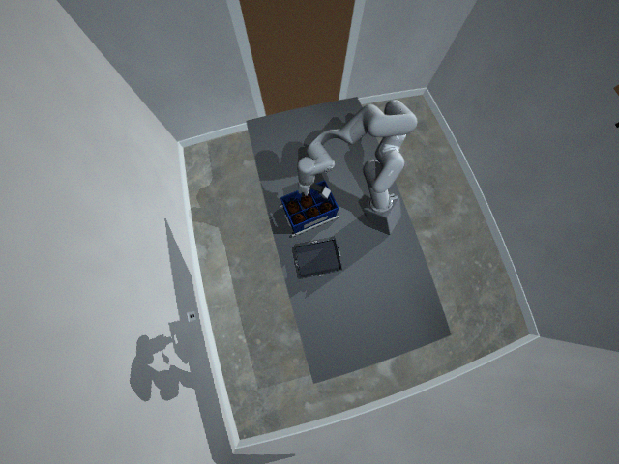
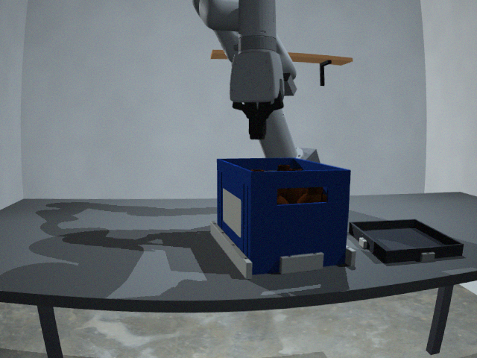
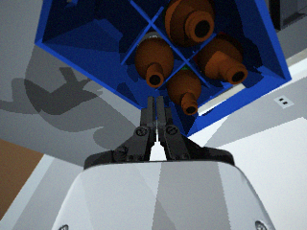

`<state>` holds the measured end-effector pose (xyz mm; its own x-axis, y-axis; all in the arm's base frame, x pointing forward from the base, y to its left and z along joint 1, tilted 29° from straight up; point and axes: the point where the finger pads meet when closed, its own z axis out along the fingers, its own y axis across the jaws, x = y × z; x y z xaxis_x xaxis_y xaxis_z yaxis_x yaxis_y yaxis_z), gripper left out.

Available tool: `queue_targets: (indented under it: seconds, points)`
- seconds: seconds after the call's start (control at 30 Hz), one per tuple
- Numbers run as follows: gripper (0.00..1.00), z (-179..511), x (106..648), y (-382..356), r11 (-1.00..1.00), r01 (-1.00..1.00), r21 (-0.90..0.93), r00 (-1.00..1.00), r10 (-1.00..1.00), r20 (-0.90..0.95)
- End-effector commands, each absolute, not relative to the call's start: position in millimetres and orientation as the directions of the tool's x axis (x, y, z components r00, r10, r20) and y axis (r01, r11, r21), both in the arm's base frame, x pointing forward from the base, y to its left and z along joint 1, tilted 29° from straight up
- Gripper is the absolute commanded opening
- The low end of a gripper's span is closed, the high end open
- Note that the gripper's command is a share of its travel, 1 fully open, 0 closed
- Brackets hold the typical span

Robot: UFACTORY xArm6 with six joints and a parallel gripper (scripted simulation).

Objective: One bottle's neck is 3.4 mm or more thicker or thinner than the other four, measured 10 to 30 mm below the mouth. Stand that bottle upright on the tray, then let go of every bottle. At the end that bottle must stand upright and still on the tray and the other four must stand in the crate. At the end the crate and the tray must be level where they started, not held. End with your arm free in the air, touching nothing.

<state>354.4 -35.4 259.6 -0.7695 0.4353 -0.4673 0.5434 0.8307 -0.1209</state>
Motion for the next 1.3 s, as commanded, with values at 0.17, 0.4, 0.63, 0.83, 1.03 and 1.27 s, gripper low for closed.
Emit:
queue_targets:
  seconds: [0.17,0.4,0.63,0.83,1.03,1.27]
  points:
    - [0.00,261,355,-34,0.831,0.543,-0.119,-0.768,0.435,-0.470]
    - [0.00,234,343,19,0.831,0.543,-0.119,-0.769,0.436,-0.468]
    - [0.00,226,337,35,0.831,0.543,-0.119,-0.768,0.434,-0.472]
    - [0.65,226,337,35,0.831,0.543,-0.119,-0.768,0.434,-0.472]
    - [0.65,226,337,35,0.831,0.543,-0.119,-0.768,0.434,-0.472]
    - [0.65,226,337,35,0.831,0.543,-0.119,-0.768,0.434,-0.472]
